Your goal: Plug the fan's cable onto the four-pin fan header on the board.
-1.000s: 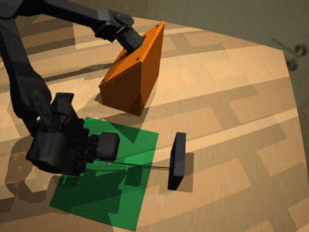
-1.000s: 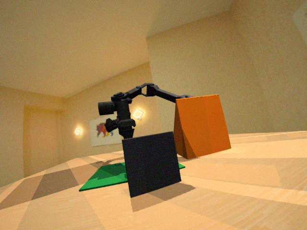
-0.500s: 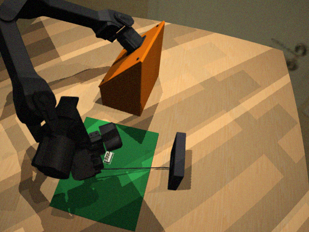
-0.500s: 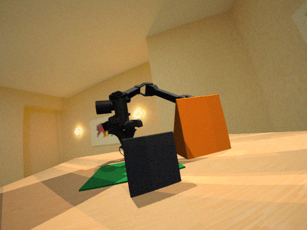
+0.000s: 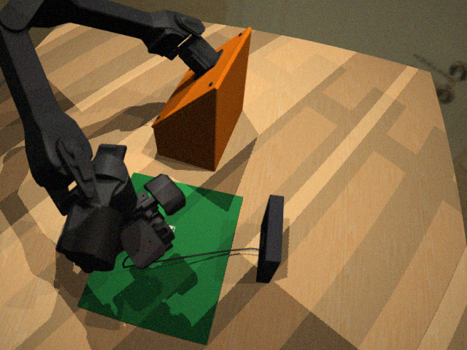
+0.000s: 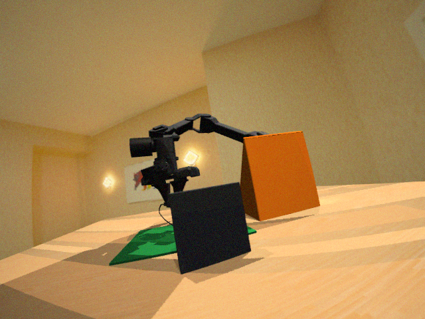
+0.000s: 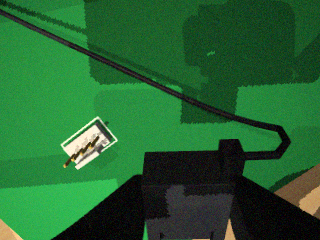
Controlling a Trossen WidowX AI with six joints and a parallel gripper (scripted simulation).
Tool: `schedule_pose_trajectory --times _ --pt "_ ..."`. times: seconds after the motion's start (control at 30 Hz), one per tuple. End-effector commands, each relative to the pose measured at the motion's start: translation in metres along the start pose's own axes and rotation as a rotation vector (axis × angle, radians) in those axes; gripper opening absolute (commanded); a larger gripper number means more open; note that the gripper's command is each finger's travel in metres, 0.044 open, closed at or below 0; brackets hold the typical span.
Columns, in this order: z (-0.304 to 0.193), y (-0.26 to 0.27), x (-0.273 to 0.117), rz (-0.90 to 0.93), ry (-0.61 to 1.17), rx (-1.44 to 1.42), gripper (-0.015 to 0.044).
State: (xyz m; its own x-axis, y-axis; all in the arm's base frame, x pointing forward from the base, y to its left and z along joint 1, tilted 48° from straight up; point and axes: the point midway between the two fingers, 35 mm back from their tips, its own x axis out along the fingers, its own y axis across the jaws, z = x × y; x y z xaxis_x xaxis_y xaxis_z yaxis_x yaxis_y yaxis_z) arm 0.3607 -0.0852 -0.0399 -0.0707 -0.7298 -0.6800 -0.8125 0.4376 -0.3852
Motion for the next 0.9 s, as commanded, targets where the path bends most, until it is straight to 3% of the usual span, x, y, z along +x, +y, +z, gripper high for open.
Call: schedule_pose_trajectory --times 0.0,0.87 --pt "0.0 0.001 0.001 0.01 -0.007 -0.021 0.0" --pt "0.0 0.018 0.031 0.23 -0.262 -0.052 0.0"
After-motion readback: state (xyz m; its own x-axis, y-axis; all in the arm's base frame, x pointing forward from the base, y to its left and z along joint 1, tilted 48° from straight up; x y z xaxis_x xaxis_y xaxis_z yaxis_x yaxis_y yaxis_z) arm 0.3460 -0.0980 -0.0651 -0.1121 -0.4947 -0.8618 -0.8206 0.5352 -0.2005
